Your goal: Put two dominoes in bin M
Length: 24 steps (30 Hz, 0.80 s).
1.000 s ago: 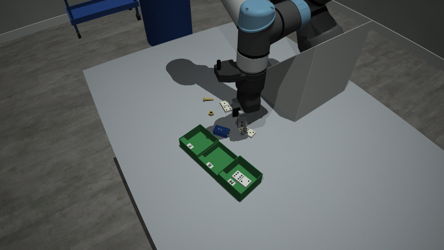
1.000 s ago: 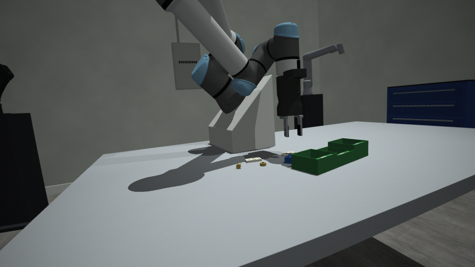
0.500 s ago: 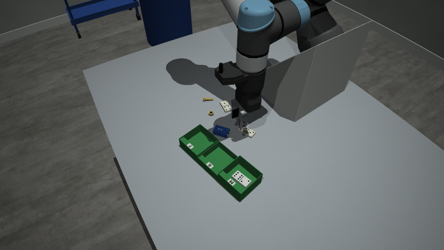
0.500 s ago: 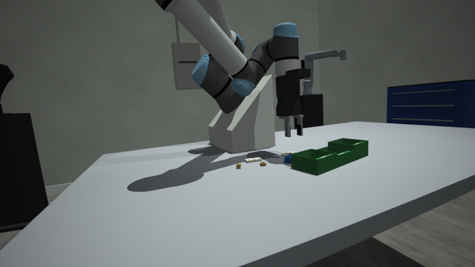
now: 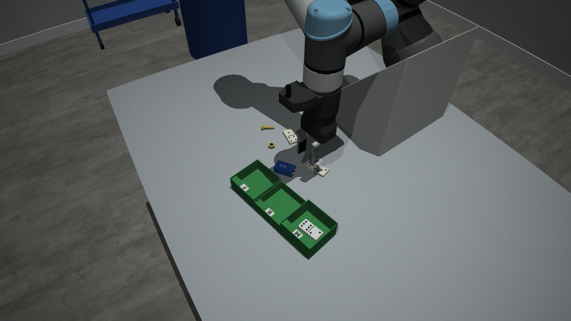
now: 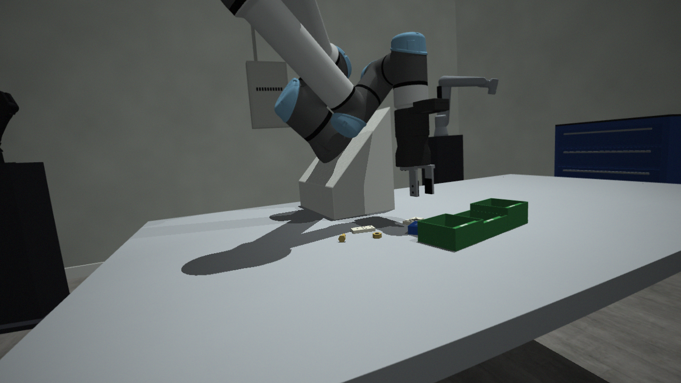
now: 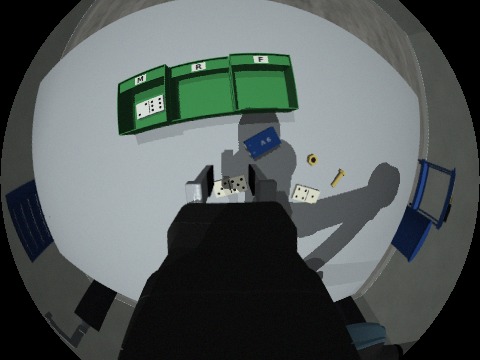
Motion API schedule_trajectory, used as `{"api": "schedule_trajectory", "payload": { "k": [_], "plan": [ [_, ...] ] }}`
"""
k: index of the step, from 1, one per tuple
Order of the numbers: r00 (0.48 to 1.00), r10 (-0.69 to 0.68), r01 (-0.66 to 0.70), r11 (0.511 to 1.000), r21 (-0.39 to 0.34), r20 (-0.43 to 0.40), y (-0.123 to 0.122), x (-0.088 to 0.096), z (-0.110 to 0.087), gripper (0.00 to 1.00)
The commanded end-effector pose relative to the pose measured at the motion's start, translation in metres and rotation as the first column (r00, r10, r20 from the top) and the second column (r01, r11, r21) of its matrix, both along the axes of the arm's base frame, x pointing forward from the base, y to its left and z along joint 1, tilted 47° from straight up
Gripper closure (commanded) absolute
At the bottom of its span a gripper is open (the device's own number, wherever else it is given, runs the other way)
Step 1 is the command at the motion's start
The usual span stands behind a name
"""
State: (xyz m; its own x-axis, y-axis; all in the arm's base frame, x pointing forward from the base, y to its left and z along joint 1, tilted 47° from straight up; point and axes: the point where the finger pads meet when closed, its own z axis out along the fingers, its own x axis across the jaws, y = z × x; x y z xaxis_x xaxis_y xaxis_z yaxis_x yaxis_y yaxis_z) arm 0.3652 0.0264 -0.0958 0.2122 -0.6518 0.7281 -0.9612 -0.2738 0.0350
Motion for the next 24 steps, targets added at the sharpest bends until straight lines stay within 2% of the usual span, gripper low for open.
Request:
{"api": "schedule_trajectory", "payload": {
  "k": [1, 14, 24],
  "plan": [
    [0.988, 0.112, -0.114, 0.993, -0.014, -0.107, 0.0013, -0.0007, -0.0012, 0.21],
    [0.959, 0.198, -0.207, 0.978, -0.024, -0.203, 0.0022, -0.0027, -0.0027, 0.21],
    [0.909, 0.285, -0.307, 0.952, -0.023, -0.305, 0.0025, -0.0039, -0.0033, 0.21]
  ]
}}
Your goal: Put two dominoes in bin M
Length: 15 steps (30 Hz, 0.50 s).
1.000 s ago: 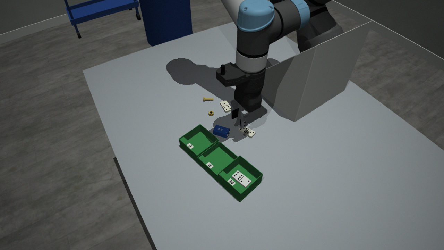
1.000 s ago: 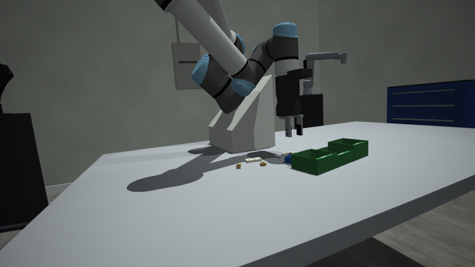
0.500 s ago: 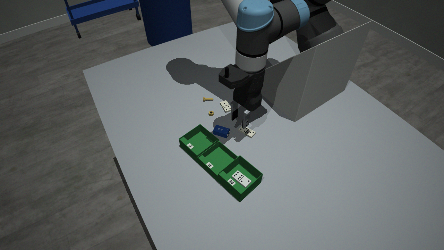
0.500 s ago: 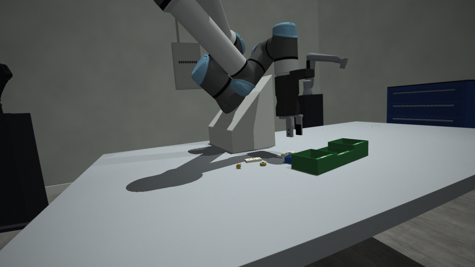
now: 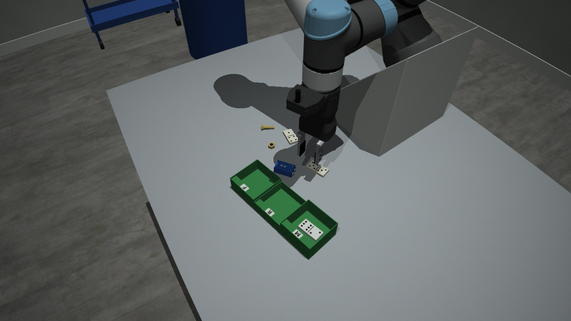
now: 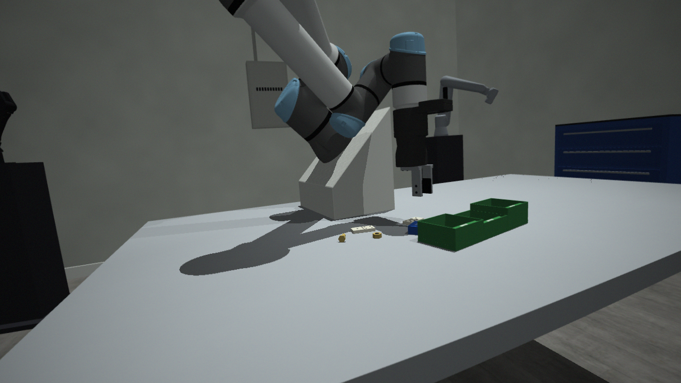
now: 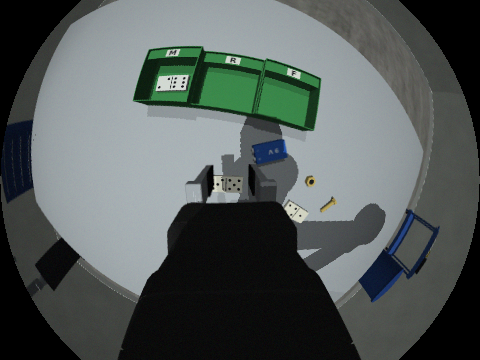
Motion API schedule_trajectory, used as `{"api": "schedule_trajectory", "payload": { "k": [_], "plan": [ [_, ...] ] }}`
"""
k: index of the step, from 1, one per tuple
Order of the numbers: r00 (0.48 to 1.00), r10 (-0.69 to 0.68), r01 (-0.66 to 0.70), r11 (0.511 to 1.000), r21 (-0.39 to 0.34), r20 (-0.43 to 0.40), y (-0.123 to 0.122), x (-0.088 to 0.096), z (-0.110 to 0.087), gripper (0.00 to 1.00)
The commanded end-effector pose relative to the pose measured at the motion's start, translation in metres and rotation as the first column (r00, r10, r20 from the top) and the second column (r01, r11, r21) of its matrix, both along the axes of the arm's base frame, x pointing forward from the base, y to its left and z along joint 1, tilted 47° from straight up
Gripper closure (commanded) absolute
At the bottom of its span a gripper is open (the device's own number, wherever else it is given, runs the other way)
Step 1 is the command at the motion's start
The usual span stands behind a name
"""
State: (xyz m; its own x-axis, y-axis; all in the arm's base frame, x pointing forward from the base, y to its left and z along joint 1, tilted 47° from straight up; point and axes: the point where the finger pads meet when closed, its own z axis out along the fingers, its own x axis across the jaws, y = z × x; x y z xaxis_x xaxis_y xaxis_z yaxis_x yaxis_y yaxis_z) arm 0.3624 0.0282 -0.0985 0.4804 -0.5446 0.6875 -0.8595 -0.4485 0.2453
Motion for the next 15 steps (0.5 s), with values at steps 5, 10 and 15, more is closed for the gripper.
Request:
{"api": "schedule_trajectory", "payload": {
  "k": [5, 10, 15],
  "plan": [
    [0.979, 0.144, -0.148, 0.989, -0.018, -0.142, 0.0009, -0.0024, -0.0013, 0.21],
    [0.966, 0.182, -0.189, 0.982, -0.023, -0.186, 0.001, -0.0038, -0.0018, 0.21],
    [0.949, 0.221, -0.232, 0.972, -0.022, -0.227, 0.001, -0.0038, -0.0018, 0.21]
  ]
}}
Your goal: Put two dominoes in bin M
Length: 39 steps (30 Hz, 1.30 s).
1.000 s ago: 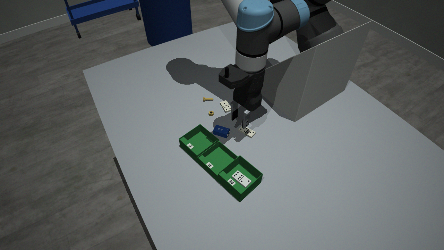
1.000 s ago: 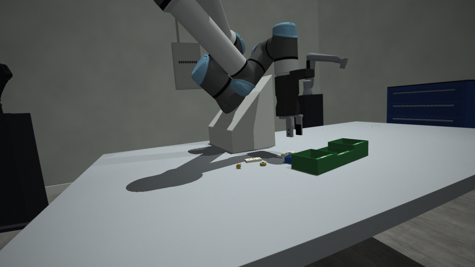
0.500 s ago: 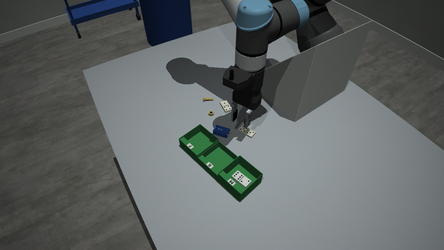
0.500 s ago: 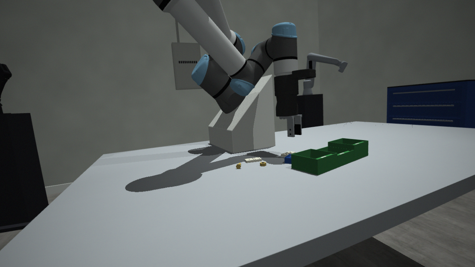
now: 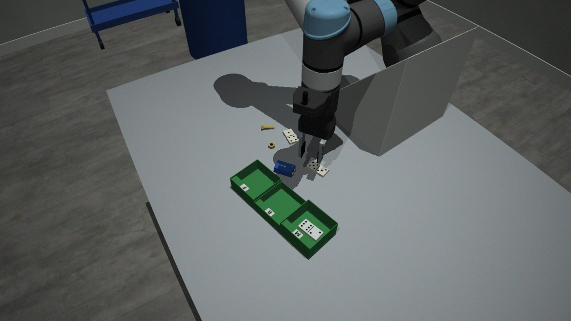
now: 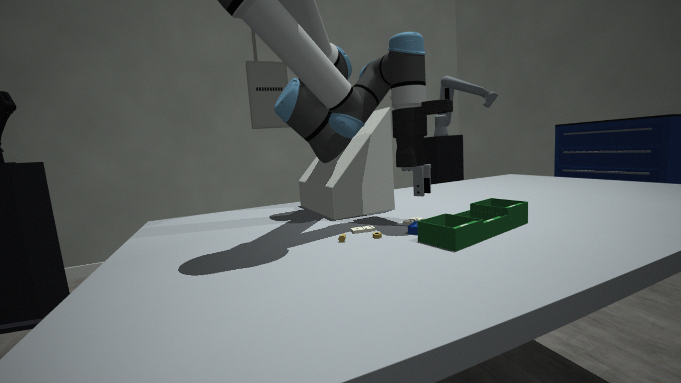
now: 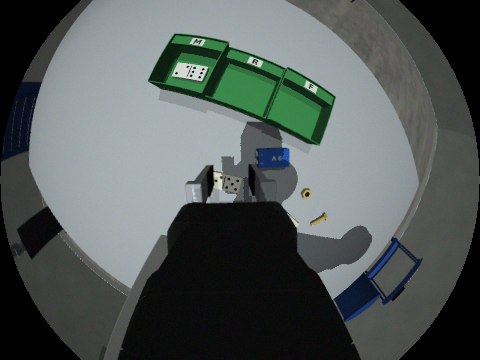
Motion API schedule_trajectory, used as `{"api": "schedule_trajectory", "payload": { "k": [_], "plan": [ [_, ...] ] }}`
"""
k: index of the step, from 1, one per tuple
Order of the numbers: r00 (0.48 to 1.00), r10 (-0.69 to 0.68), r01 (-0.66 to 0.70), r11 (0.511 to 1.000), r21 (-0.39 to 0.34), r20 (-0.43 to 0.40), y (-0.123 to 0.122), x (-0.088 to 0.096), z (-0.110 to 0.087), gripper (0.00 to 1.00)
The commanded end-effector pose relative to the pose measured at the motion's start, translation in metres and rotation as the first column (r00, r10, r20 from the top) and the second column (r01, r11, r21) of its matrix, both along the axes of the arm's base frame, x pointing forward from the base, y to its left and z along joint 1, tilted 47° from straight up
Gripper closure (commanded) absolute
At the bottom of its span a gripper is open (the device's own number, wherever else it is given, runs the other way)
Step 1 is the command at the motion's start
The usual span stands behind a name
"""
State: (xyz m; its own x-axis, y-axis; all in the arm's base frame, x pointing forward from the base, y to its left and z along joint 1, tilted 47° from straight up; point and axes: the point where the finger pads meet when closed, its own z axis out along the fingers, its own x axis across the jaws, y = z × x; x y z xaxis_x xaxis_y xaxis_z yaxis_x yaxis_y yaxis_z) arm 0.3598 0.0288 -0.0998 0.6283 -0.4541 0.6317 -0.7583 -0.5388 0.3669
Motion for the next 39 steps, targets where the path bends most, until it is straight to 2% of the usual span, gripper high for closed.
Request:
{"api": "schedule_trajectory", "payload": {
  "k": [1, 9, 11, 26, 39],
  "plan": [
    [0.988, 0.112, -0.114, 0.993, -0.013, -0.107, 0.0005, -0.0028, -0.0009, 0.21],
    [0.975, 0.16, -0.165, 0.986, -0.017, -0.157, 0.0004, -0.0028, -0.0009, 0.21],
    [0.963, 0.19, -0.198, 0.98, -0.022, -0.194, 0.0003, -0.0045, -0.0013, 0.21],
    [0.909, 0.283, -0.304, 0.952, -0.023, -0.305, -0.0002, -0.0081, -0.0017, 0.21],
    [0.821, 0.379, -0.422, 0.907, -0.007, -0.428, -0.0013, -0.012, -0.0017, 0.21]
  ]
}}
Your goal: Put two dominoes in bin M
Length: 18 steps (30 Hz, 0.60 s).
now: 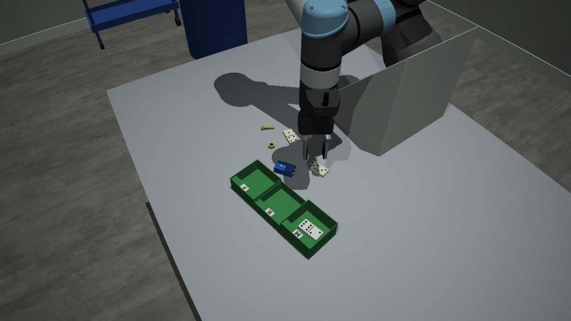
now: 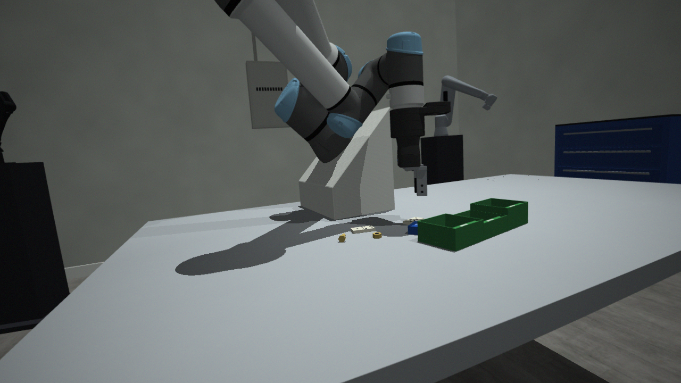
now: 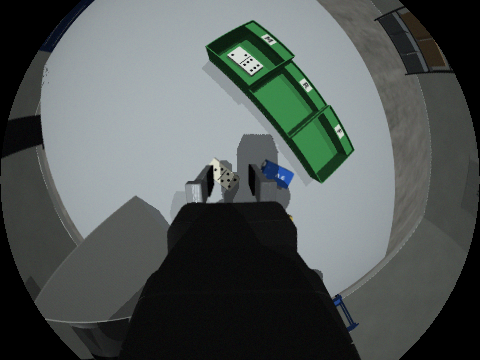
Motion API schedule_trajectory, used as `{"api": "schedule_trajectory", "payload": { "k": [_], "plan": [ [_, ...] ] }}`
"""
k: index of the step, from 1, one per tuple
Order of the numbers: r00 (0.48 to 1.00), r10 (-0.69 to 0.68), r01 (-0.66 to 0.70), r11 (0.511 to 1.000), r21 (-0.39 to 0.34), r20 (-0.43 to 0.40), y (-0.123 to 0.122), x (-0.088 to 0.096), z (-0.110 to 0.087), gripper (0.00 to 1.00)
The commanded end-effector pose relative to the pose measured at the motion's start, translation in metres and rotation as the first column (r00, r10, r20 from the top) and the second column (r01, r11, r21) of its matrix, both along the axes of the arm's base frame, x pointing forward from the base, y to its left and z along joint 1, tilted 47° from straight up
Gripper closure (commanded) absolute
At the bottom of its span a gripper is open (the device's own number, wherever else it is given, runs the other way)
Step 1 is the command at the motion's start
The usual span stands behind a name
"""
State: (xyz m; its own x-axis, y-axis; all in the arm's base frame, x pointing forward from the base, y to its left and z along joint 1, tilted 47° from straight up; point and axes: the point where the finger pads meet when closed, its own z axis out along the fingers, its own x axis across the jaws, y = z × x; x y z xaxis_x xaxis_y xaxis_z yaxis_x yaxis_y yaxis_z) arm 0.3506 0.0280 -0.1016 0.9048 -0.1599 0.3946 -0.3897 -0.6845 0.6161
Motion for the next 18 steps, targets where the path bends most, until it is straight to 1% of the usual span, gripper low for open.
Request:
{"api": "schedule_trajectory", "payload": {
  "k": [1, 4, 5, 18],
  "plan": [
    [0.988, 0.112, -0.114, 0.993, -0.012, -0.107, -0.0005, -0.0028, 0.0001, 0.21],
    [0.986, 0.121, -0.123, 0.992, -0.013, -0.115, -0.0005, -0.0028, 0.0001, 0.21],
    [0.979, 0.144, -0.148, 0.989, -0.017, -0.142, -0.0013, -0.0048, 0.0003, 0.21],
    [0.937, 0.241, -0.255, 0.967, -0.023, -0.255, -0.0031, -0.009, 0.001, 0.21]
  ]
}}
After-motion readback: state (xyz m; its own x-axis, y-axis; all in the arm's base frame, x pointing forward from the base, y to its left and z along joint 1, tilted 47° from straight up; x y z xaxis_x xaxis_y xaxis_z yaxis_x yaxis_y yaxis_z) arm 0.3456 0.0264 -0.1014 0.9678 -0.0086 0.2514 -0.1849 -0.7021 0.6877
